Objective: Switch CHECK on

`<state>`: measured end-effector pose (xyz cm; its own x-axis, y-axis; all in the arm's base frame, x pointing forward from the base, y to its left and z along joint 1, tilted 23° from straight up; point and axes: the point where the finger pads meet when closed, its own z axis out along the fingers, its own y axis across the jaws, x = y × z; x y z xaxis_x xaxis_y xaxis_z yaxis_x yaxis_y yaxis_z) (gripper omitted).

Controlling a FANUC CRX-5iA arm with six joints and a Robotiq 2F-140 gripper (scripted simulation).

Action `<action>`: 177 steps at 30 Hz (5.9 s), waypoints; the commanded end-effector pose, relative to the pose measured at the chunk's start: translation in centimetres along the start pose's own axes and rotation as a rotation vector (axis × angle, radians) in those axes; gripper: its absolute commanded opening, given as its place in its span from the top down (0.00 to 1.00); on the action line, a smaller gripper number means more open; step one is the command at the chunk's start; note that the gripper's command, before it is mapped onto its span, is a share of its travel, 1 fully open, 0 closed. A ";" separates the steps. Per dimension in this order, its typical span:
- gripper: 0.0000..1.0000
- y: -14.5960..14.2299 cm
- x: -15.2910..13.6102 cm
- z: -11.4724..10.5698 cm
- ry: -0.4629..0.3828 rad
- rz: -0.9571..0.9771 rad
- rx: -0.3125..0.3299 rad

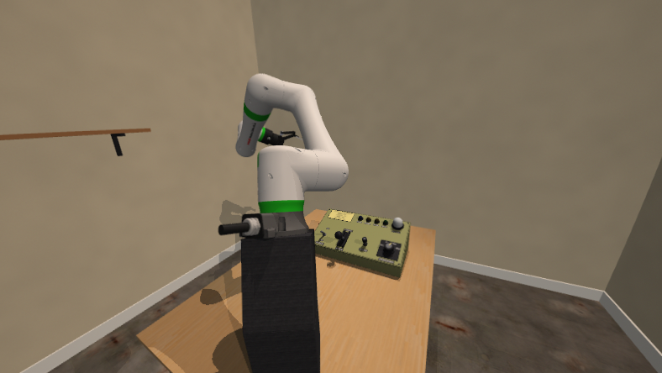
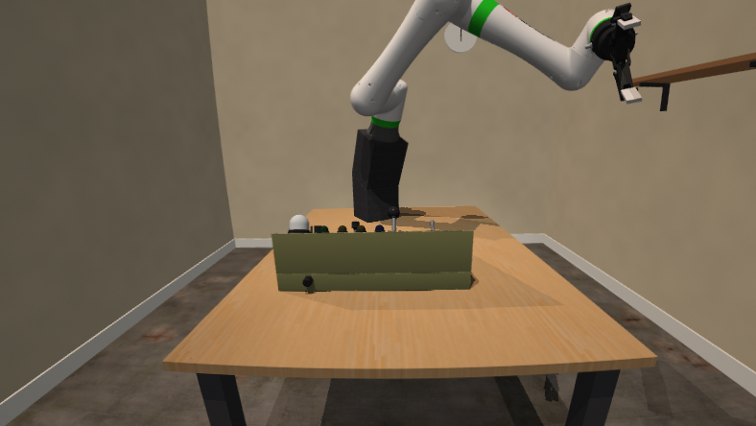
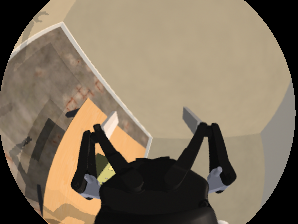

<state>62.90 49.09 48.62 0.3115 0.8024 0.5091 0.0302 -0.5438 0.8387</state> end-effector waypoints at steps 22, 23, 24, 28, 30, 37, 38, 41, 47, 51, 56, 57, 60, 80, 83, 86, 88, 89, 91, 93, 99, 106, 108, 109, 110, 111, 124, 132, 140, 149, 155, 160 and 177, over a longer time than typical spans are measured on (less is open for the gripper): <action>0.00 -2.1 -6.6 -2.4 -0.038 0.163 0.039; 0.00 -2.9 -8.9 -3.1 -0.050 0.215 0.053; 0.00 -3.6 -11.3 -3.8 -0.063 0.266 0.069; 0.00 -3.6 -11.3 -3.8 -0.063 0.266 0.069; 0.00 -3.6 -11.3 -3.8 -0.063 0.266 0.069; 0.00 -5.2 -16.1 -5.1 -0.090 0.363 0.102; 0.00 -5.2 -16.1 -5.1 -0.090 0.363 0.102; 0.00 -5.2 -16.1 -5.1 -0.090 0.363 0.102; 0.00 -5.2 -16.1 -5.1 -0.090 0.363 0.102; 0.00 -6.7 -20.9 -6.2 -0.116 0.453 0.137; 0.00 -6.7 -20.9 -6.2 -0.116 0.453 0.137; 0.00 -6.7 -20.9 -6.2 -0.116 0.453 0.137; 0.00 -6.7 -20.9 -6.2 -0.116 0.453 0.137; 0.00 -9.6 -30.1 -8.2 -0.168 0.613 0.209; 0.00 -9.6 -30.1 -8.2 -0.168 0.613 0.209; 0.00 -9.6 -30.1 -8.2 -0.168 0.613 0.209; 0.00 -10.9 -34.3 -8.9 -0.193 0.682 0.244; 0.00 -10.9 -34.3 -8.9 -0.193 0.682 0.244; 0.00 -10.9 -34.3 -8.9 -0.193 0.682 0.244; 0.00 -10.9 -34.3 -8.9 -0.193 0.682 0.244; 0.00 -12.0 -38.1 -9.6 -0.217 0.742 0.278; 0.00 -12.0 -38.1 -9.6 -0.217 0.742 0.278; 0.00 -12.0 -38.1 -9.6 -0.217 0.742 0.278; 0.00 -12.5 -39.9 -9.9 -0.228 0.770 0.295; 0.00 -13.0 -41.6 -10.2 -0.239 0.796 0.310; 0.00 -13.0 -41.6 -10.2 -0.239 0.796 0.310; 0.00 -13.9 -44.7 -10.6 -0.260 0.842 0.339; 0.00 -14.3 -46.1 -10.8 -0.270 0.862 0.353; 0.00 -14.6 -47.4 -11.0 -0.278 0.881 0.365; 0.00 -15.2 -49.6 -11.3 -0.294 0.913 0.388; 0.00 -15.7 -51.5 -11.6 -0.308 0.939 0.407; 0.00 -15.7 -51.5 -11.6 -0.308 0.939 0.407; 0.00 -16.4 -54.0 -11.9 -0.327 0.974 0.433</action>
<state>34.59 18.04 10.14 0.6663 -0.0783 0.7415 -0.1246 -0.9922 0.0072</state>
